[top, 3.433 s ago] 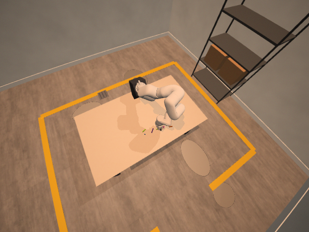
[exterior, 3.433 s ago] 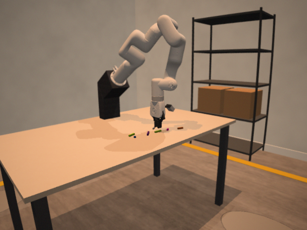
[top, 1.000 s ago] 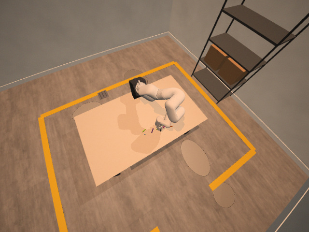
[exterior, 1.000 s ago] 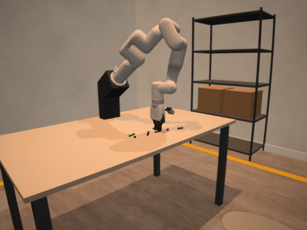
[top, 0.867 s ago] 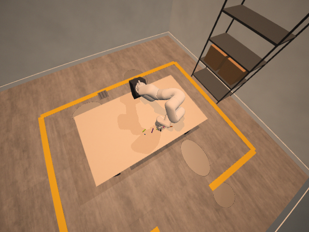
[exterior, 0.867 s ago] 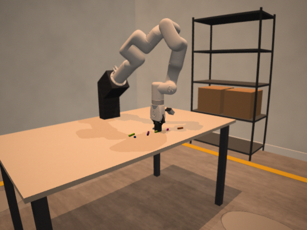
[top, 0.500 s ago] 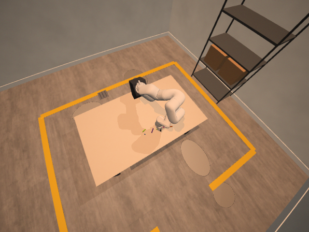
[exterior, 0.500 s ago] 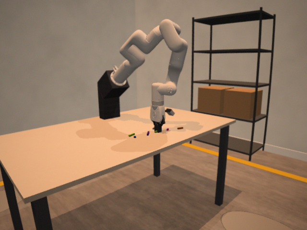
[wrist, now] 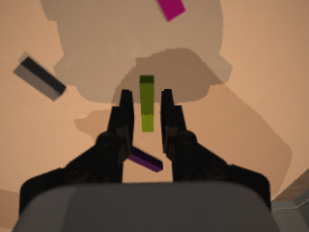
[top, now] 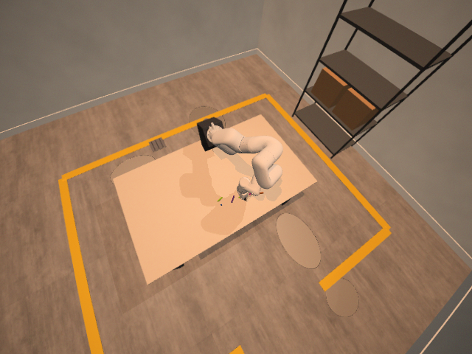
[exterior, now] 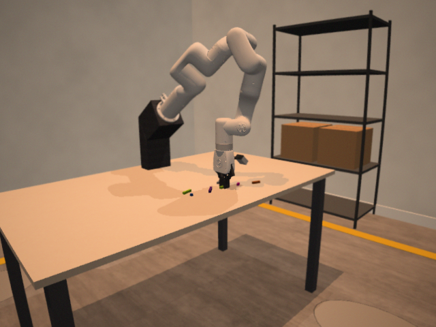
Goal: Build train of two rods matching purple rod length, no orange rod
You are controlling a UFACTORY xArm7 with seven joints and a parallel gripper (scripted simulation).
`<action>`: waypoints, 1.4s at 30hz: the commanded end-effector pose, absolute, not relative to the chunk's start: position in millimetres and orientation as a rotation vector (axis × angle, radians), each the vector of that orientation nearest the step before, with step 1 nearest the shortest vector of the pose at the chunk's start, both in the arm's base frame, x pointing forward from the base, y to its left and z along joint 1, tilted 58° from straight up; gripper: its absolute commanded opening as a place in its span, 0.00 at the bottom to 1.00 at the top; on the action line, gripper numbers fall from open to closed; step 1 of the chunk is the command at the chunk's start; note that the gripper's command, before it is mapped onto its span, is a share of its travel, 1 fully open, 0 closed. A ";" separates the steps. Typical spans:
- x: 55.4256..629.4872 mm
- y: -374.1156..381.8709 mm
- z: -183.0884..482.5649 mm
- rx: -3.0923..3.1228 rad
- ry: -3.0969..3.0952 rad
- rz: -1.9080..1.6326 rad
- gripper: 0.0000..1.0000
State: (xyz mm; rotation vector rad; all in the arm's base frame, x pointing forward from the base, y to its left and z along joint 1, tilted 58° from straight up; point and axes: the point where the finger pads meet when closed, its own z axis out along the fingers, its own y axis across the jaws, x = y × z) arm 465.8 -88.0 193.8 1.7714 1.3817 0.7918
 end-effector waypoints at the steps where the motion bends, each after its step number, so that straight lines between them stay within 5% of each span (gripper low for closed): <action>1: 465.7 -88.2 194.1 1.771 1.381 0.791 0.24; 20: 465.7 -88.2 194.1 1.771 1.381 0.791 0.24; 21: 465.7 -88.2 194.1 1.771 1.381 0.791 0.04; 42: 465.7 -88.2 194.1 1.771 1.381 0.791 0.04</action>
